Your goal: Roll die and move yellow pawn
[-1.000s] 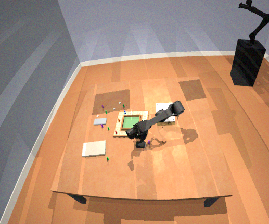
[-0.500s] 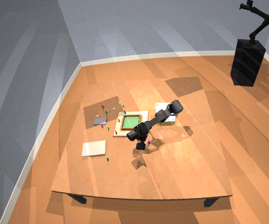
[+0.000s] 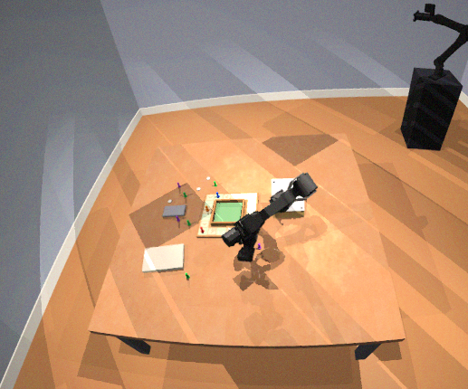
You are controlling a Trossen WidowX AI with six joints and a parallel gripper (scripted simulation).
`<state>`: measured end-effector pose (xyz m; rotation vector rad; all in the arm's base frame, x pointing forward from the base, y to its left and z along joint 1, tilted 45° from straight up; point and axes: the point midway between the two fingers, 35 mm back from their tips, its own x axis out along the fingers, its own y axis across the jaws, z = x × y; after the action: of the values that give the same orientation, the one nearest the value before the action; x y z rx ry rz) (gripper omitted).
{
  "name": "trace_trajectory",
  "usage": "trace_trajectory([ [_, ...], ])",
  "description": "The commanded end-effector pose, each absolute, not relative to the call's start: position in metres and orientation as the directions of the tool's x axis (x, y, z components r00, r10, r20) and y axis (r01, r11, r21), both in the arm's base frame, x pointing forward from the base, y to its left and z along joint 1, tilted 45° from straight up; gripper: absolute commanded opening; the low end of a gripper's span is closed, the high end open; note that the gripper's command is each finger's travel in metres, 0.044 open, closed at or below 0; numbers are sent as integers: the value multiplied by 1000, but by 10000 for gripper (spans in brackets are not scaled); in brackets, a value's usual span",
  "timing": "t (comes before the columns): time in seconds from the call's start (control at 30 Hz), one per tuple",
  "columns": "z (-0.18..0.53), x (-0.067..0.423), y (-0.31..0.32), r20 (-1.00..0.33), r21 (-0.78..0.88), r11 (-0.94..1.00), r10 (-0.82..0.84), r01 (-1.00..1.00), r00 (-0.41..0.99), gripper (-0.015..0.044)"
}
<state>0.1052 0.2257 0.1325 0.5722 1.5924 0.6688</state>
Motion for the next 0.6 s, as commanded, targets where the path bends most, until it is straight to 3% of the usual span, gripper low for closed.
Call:
trace_trajectory([
  [0.0,132,106,226,-706,704,710,698,-11,-119,91],
  [0.13,132,106,226,-706,704,710,698,-11,-119,64],
  [0.23,133,107,224,-708,702,712,696,-12,-119,0],
  [0.57,158,121,196,-728,682,731,676,-21,-117,0],
])
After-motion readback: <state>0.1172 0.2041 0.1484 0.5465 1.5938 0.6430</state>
